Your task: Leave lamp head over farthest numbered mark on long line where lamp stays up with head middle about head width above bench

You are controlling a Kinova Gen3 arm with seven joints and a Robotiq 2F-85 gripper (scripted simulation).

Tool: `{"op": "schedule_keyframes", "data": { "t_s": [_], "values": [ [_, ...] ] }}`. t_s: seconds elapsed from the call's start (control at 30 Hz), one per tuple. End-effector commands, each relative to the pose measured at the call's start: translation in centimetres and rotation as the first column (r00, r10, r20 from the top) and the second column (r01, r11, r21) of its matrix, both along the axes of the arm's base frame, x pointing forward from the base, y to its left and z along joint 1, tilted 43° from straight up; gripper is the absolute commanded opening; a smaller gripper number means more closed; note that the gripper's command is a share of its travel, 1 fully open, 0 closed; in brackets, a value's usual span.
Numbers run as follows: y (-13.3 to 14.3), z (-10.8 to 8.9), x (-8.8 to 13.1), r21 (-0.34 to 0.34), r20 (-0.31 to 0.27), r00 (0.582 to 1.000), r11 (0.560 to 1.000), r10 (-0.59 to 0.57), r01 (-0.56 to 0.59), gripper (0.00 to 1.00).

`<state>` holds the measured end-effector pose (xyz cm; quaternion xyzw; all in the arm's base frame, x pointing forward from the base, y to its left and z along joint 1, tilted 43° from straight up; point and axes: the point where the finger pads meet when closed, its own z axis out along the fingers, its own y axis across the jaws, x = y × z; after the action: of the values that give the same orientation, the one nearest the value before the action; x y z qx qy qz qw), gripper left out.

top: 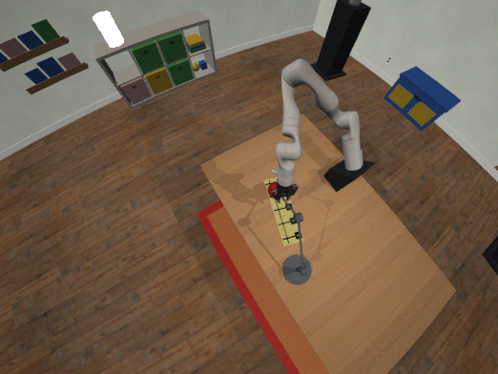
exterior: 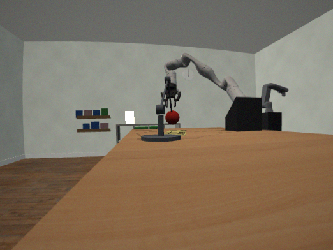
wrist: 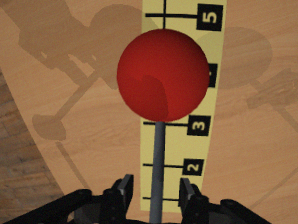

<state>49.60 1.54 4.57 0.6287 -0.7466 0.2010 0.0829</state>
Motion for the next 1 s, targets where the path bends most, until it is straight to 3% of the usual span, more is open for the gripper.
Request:
{"op": "schedule_keyframes", "data": {
  "t_s": [0.0, 0.97],
  "values": [
    [-0.1, 0.07, -0.01, -0.002, 0.0, 1.0, 1.0, -0.001, 0.001, 1.0],
    [-0.55, 0.11, -0.14, -0.008, -0.003, 1.0, 1.0, -0.006, 0.006, 1.0]
  ]
}}
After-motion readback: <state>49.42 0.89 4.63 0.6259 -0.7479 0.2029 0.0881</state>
